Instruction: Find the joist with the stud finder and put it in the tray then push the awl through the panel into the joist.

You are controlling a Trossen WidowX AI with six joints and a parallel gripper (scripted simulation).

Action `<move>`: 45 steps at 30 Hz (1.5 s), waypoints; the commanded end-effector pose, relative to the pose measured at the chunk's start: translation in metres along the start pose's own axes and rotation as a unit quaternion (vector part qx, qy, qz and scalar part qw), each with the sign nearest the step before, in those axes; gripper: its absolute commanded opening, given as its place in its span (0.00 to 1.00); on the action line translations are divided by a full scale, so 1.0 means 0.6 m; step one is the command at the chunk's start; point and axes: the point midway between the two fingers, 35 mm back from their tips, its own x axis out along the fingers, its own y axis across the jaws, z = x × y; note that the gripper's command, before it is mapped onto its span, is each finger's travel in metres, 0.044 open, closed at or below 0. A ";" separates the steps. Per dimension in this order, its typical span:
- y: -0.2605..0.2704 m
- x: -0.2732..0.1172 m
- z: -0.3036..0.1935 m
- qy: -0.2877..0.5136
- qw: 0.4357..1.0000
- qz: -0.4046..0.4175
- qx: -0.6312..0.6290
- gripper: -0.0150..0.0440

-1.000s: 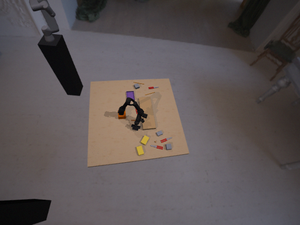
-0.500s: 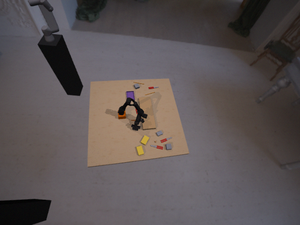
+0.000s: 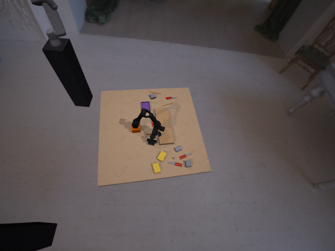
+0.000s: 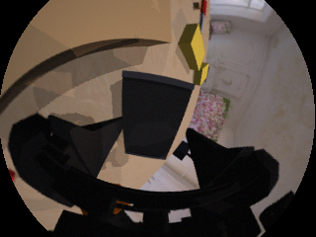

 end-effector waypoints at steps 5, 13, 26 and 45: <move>0.001 -0.022 0.002 -0.002 1.000 0.001 0.003 1.00; -0.014 -0.072 0.005 -0.002 1.000 0.003 0.002 1.00; -0.048 -0.145 0.000 -0.002 1.000 0.002 -0.001 1.00; -0.048 -0.122 -0.004 0.025 0.994 0.053 -0.089 1.00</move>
